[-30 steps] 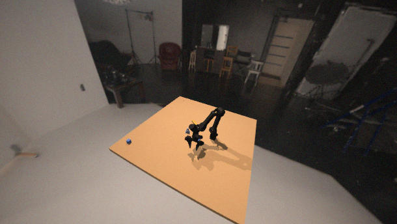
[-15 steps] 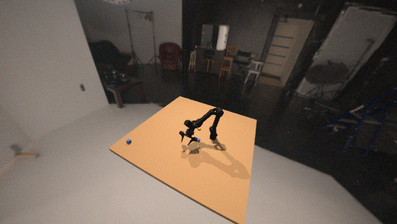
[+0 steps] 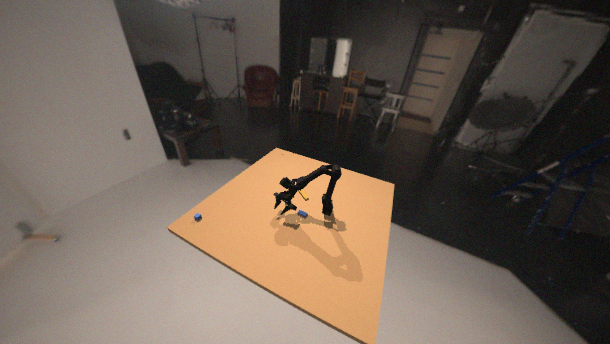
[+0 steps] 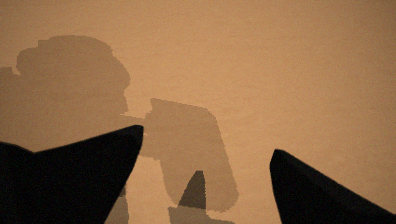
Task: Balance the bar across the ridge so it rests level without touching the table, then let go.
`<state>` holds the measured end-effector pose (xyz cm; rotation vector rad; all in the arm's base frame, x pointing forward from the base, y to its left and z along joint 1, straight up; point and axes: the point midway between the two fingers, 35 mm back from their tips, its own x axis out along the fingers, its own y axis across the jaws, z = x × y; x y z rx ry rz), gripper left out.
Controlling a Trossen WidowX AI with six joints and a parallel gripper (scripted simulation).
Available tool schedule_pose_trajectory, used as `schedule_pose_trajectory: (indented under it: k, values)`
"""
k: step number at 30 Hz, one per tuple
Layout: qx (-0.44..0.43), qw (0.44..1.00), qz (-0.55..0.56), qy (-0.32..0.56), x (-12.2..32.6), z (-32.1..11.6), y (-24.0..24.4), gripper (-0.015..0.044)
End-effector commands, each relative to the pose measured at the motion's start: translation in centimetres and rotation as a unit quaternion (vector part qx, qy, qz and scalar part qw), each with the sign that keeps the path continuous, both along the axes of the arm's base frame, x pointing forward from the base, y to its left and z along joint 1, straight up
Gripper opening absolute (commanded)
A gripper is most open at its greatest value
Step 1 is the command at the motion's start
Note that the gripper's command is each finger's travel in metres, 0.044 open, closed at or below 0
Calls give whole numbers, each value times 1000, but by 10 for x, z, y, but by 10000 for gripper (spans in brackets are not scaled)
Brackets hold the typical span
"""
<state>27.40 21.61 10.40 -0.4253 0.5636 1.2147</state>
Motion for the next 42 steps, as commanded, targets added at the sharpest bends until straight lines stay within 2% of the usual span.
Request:
schedule_pose_trajectory:
  k: [1, 10, 20, 34, 42]
  values:
    - [-14, 998, -60, 35, 17, -3, -18, 315]
    - [-40, 979, -172, 101, 41, -7, -58, 315]
    - [-70, 922, -330, 191, 62, -9, -122, 315]
    - [-102, 796, -520, 292, 63, -6, -214, 315]
    - [-113, 697, -619, 345, 50, 0, -266, 315]
